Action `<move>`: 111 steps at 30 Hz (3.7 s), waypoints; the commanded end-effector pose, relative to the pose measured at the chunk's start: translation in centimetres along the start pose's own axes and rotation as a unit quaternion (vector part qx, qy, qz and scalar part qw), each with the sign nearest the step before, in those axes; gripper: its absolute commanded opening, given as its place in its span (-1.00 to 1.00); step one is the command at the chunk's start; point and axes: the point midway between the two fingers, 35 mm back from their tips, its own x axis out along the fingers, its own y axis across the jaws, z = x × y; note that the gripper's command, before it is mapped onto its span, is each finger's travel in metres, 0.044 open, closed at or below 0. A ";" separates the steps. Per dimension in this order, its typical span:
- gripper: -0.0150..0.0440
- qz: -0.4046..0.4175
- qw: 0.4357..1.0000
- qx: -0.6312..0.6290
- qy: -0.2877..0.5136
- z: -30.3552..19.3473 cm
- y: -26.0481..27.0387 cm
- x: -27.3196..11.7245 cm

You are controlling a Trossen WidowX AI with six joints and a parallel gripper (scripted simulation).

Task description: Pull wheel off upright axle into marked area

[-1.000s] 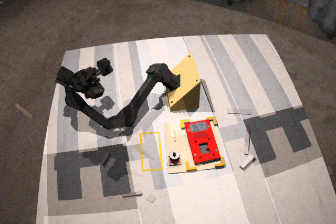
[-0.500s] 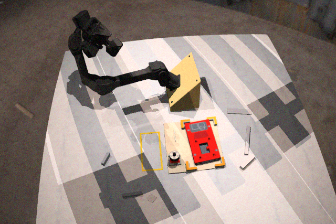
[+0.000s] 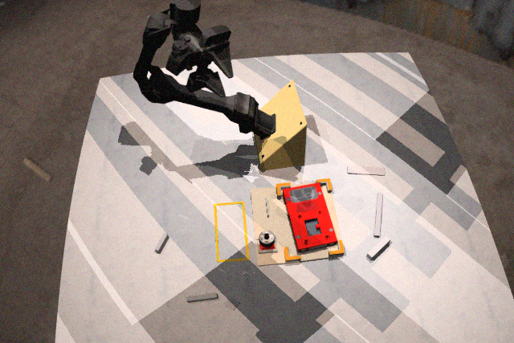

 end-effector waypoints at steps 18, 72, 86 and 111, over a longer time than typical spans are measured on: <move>0.53 -0.420 0.837 -0.295 0.191 -0.8 -15.1 21.9; -0.49 -0.473 0.750 -0.330 0.325 -2.8 -28.9 28.8; -0.49 -0.473 0.749 -0.330 0.325 -2.8 -28.4 28.7; -0.49 -0.473 0.749 -0.331 0.325 -2.6 -27.7 28.4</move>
